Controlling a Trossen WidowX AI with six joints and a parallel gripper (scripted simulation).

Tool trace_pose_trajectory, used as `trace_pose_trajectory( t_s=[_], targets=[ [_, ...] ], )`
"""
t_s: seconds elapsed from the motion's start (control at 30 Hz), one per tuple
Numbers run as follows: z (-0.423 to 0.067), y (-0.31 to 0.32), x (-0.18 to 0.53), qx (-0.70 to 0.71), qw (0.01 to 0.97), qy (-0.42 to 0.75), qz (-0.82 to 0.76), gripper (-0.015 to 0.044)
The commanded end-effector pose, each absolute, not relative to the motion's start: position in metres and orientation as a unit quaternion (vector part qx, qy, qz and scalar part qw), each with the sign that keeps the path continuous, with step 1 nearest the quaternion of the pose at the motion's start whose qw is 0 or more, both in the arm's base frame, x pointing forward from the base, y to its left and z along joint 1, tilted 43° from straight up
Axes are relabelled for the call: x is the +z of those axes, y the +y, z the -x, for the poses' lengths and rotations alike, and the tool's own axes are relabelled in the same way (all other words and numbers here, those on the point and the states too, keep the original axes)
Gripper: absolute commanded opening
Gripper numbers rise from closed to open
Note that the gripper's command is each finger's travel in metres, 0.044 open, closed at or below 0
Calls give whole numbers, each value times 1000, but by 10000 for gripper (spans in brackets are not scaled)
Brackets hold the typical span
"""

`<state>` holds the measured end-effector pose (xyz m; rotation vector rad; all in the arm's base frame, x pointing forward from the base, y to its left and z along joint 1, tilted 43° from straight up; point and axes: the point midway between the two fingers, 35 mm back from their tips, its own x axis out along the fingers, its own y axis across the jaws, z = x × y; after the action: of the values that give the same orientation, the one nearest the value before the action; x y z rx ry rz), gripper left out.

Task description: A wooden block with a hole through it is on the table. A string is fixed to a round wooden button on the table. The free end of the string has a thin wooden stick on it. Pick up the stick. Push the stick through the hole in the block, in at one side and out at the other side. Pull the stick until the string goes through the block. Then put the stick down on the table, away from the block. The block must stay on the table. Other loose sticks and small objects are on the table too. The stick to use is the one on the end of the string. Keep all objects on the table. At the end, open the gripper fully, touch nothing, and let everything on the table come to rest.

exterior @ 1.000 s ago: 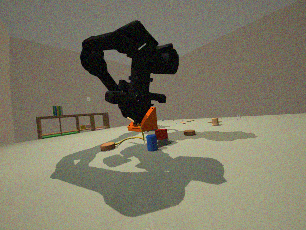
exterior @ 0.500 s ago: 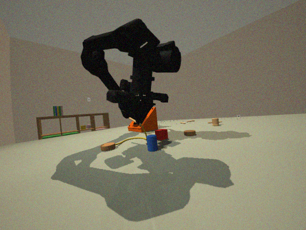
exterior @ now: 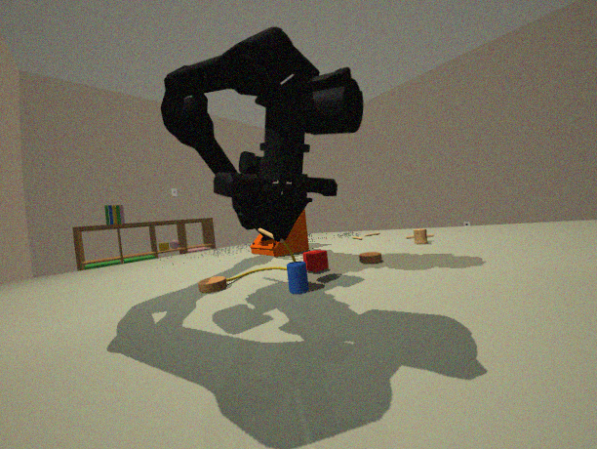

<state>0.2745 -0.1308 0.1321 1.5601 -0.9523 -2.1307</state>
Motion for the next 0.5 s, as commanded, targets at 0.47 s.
trace_pose_trajectory(
  t_s=[0.47],
  targets=[
    [-299,-133,131,-738,175,-329,-562,0]
  ],
)
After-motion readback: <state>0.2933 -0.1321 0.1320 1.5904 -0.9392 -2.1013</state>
